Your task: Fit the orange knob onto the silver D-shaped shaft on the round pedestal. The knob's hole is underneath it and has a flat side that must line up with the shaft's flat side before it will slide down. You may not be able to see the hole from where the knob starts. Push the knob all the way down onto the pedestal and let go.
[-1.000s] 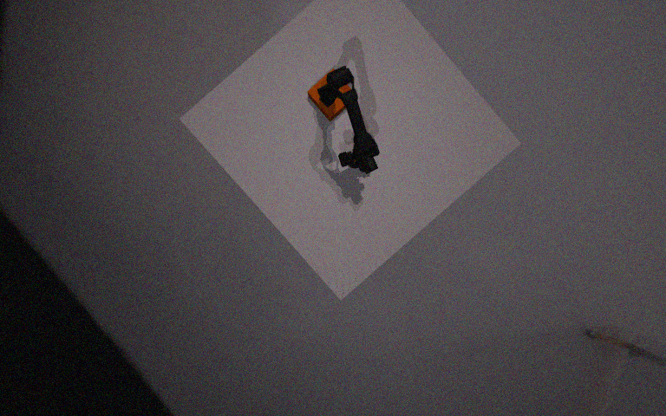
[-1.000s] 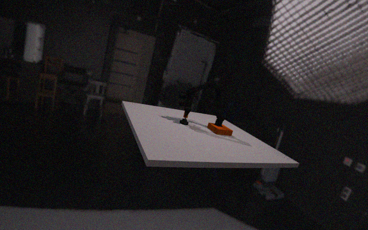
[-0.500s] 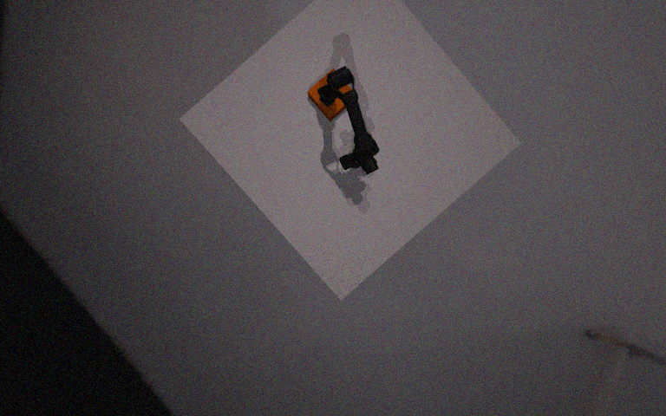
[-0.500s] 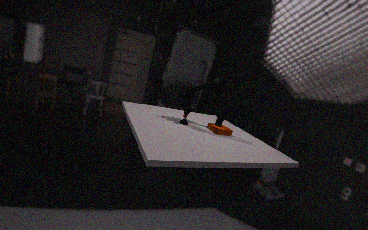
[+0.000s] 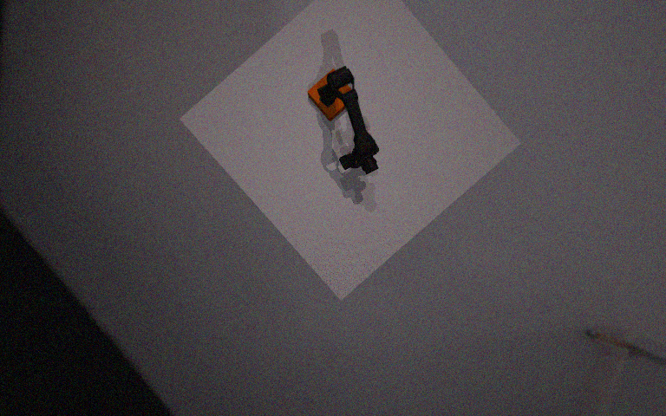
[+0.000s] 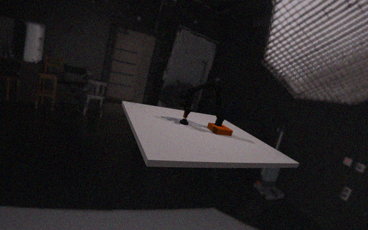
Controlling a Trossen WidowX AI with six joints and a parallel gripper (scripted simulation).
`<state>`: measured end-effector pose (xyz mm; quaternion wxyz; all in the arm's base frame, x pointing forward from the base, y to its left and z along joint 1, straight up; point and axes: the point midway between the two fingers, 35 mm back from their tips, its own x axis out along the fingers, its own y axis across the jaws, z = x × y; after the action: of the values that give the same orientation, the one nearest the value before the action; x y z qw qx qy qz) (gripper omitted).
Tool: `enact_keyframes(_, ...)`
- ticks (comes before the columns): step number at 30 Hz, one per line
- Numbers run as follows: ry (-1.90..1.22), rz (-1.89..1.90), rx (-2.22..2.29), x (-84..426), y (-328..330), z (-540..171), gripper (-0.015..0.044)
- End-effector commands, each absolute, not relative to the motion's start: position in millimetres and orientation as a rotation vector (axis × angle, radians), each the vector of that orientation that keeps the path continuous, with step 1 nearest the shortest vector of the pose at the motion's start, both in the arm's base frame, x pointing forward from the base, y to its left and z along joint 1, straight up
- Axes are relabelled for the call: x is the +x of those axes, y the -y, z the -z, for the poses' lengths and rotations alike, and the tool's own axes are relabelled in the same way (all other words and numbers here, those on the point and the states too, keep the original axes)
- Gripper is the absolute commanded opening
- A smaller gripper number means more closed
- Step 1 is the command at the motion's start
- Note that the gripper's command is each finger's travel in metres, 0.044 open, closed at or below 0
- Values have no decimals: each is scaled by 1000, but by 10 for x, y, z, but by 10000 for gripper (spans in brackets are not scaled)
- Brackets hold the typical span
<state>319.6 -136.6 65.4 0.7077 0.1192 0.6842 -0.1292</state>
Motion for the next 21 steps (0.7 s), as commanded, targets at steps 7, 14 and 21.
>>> enact_keyframes(7, -1520, 285, 260, 3144, 1352, -640, 0)
enact_keyframes(14, -1520, 285, 260, 3160, 1359, -641, 0)
enact_keyframes(21, -1520, 285, 260, 3179, 1366, -642, 0)
